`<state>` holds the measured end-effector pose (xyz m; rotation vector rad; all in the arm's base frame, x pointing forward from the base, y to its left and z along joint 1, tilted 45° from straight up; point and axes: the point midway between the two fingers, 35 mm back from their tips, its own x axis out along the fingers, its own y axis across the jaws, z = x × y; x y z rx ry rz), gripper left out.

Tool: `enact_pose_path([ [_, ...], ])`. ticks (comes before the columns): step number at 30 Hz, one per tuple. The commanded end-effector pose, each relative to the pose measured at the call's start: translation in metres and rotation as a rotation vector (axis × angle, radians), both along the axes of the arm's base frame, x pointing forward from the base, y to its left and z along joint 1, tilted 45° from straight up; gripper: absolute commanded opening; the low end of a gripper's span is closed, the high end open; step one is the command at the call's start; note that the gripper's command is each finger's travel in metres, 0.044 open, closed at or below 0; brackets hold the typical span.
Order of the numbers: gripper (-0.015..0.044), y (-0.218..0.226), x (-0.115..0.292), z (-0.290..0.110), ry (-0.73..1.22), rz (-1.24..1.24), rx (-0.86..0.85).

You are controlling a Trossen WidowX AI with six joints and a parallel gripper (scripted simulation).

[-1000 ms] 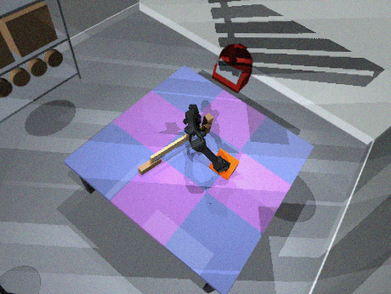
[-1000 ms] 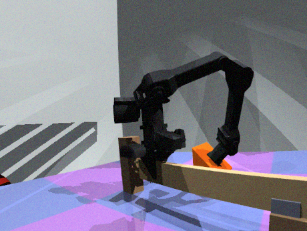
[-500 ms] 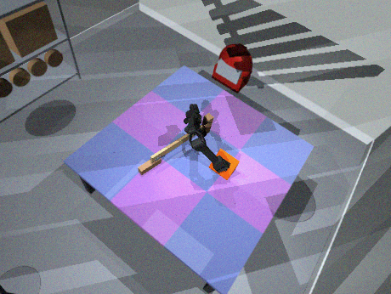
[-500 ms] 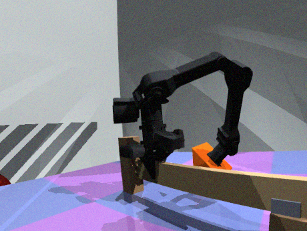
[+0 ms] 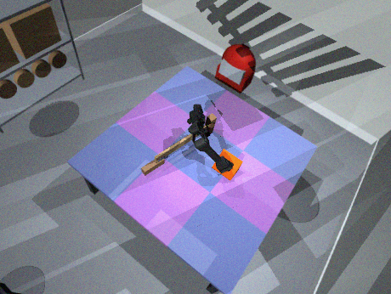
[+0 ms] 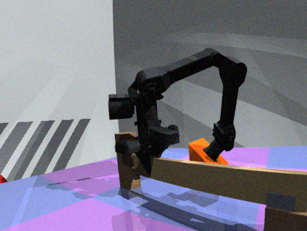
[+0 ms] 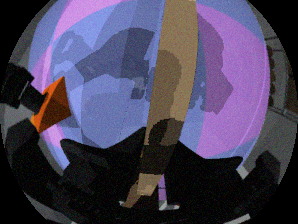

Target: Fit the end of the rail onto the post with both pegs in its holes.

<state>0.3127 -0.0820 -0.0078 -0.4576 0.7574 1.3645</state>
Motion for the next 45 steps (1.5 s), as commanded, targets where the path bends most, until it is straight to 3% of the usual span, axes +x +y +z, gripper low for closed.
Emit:
enact_pose_path([
  [1, 0.0000, -0.0027, -0.0009, -0.0017, 0.001, 0.000, -0.002],
  [45, 0.0000, -0.0122, -0.0037, -0.0108, 0.001, 0.000, -0.003],
])
